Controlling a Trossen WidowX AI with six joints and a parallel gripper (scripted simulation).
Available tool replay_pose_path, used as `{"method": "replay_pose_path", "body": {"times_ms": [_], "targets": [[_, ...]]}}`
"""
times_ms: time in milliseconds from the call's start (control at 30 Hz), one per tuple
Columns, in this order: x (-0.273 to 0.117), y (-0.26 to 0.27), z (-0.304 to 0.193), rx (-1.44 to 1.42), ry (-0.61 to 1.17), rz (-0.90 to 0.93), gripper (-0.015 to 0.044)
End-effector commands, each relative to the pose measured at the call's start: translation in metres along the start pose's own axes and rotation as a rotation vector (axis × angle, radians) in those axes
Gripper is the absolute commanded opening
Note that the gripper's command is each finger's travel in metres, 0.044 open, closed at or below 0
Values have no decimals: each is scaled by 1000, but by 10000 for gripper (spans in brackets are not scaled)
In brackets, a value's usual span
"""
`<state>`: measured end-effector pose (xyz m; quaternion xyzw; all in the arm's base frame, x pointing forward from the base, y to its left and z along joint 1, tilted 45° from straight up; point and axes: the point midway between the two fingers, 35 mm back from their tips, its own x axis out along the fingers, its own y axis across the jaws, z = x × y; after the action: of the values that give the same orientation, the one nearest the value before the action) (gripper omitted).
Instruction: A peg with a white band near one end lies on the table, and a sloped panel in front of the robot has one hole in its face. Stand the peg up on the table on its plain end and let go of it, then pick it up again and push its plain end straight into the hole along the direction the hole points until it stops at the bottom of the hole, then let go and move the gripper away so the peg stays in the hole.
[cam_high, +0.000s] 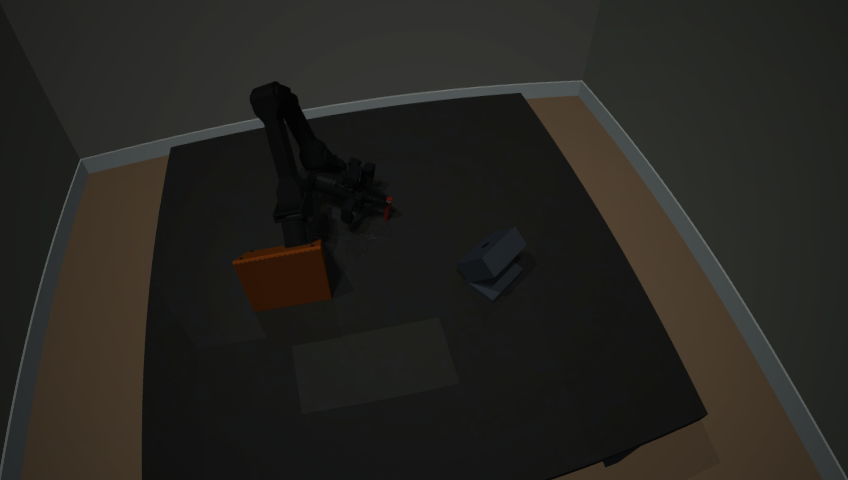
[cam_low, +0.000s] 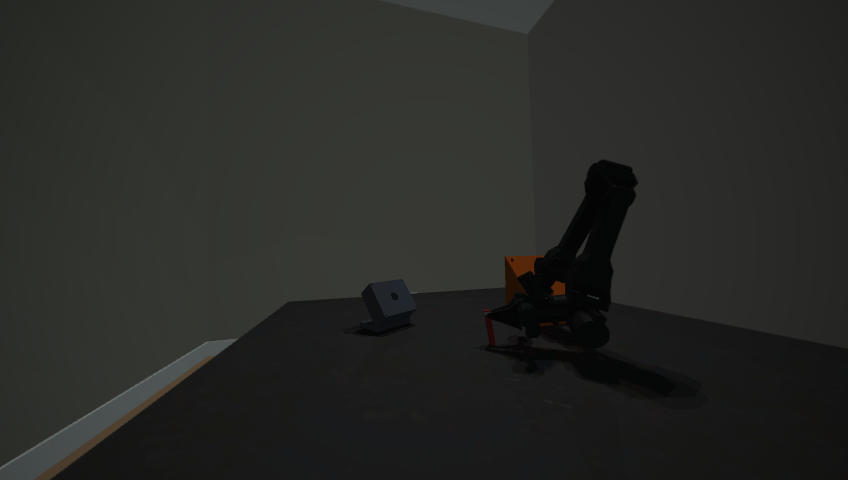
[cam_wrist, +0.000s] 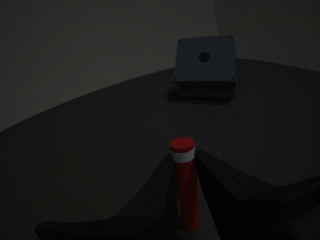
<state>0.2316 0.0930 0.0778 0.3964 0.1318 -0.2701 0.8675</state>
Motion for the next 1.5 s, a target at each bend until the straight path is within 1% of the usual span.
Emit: {"method": "replay_pose_path", "body": {"times_ms": [0,1333,1367,1467], "targets": [[-1,0,-2,0,1,0,51],[-6,-2,-6,17,-73,7,51],[-5,-2,-4,17,-76,7,56],[-5,-2,-4,17,-77,7,130]]}}
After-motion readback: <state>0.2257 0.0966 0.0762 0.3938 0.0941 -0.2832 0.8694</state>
